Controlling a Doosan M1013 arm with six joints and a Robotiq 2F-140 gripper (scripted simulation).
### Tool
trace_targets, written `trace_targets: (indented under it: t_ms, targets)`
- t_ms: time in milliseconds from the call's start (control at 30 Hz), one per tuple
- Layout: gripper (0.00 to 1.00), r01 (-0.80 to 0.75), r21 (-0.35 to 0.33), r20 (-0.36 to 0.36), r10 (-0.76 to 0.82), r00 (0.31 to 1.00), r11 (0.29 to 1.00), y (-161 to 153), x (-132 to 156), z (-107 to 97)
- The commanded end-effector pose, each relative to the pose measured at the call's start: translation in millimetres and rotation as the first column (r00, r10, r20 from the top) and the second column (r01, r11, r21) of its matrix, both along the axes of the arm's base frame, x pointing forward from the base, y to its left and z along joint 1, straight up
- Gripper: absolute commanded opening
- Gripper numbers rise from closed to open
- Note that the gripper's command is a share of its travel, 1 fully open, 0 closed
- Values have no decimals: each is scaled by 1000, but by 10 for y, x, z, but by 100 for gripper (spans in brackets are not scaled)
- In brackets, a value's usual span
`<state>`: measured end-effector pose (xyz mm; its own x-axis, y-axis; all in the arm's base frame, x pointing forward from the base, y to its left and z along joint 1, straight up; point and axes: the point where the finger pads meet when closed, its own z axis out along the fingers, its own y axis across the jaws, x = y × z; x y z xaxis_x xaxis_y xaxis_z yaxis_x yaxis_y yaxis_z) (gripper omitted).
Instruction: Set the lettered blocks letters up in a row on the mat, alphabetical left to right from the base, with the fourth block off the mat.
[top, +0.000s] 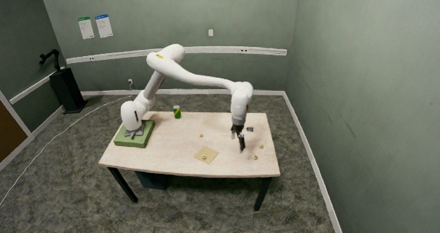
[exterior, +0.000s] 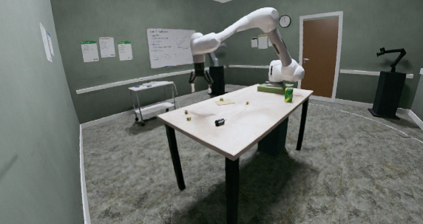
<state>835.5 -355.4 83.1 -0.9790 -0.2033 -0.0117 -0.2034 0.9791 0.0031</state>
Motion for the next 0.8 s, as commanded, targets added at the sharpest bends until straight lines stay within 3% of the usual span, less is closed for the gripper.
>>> trace_targets:
  t_ms: [0, 33, 400, 500, 567, 633, 767]
  targets:
    - [100, 67, -3, -10, -67, 998, 998, -1, 155, 13]
    - [100, 159, -3, -10, -159, 987, 987, 20, 367, 8]
    - [100, 505, -3, -11, -505, 863, 863, 173, 1155, -44]
    - [100, 595, -3, -11, -595, 803, 804, 238, 1366, -68]
    - [100, 595, -3, -11, -595, 803, 804, 238, 1366, -68]
    - [100, 688, -3, -12, -688, 725, 725, 321, 1592, -100]
    - [100, 774, -3, -12, -774, 633, 633, 417, 1813, -139]
